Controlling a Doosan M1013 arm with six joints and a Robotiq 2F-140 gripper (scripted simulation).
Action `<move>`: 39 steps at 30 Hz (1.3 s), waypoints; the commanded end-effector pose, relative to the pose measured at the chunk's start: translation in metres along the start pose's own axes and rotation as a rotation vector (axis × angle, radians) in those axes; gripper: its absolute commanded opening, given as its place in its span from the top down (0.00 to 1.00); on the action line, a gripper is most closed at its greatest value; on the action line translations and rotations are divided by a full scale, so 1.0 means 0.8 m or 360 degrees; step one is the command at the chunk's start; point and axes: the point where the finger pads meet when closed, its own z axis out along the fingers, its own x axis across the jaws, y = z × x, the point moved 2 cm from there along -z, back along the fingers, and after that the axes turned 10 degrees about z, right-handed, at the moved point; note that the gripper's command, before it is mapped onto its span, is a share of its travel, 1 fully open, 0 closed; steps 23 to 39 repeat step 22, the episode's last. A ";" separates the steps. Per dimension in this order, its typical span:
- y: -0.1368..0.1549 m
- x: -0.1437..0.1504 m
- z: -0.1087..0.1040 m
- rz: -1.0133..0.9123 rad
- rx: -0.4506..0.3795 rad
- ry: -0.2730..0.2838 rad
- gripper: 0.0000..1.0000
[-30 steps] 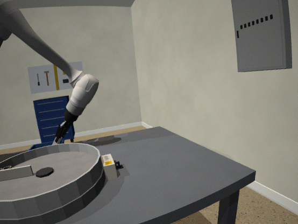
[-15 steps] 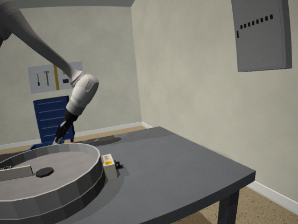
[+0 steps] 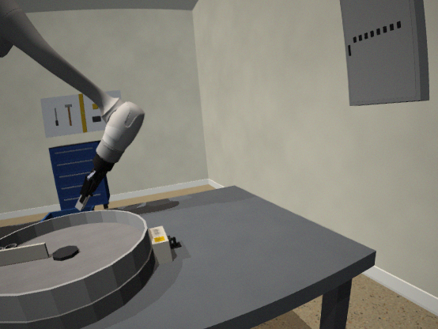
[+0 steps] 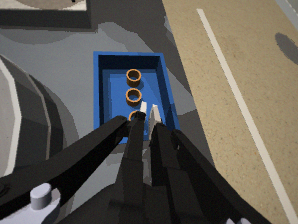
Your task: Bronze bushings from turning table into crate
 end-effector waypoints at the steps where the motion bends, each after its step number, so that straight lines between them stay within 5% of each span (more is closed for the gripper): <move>1: -0.011 -0.002 -0.013 0.0000 0.0000 0.0000 0.93; 16: -0.049 -0.009 -0.060 0.0000 0.0000 0.0000 0.93; 39: -0.051 -0.010 -0.062 0.0000 0.0000 0.0000 0.93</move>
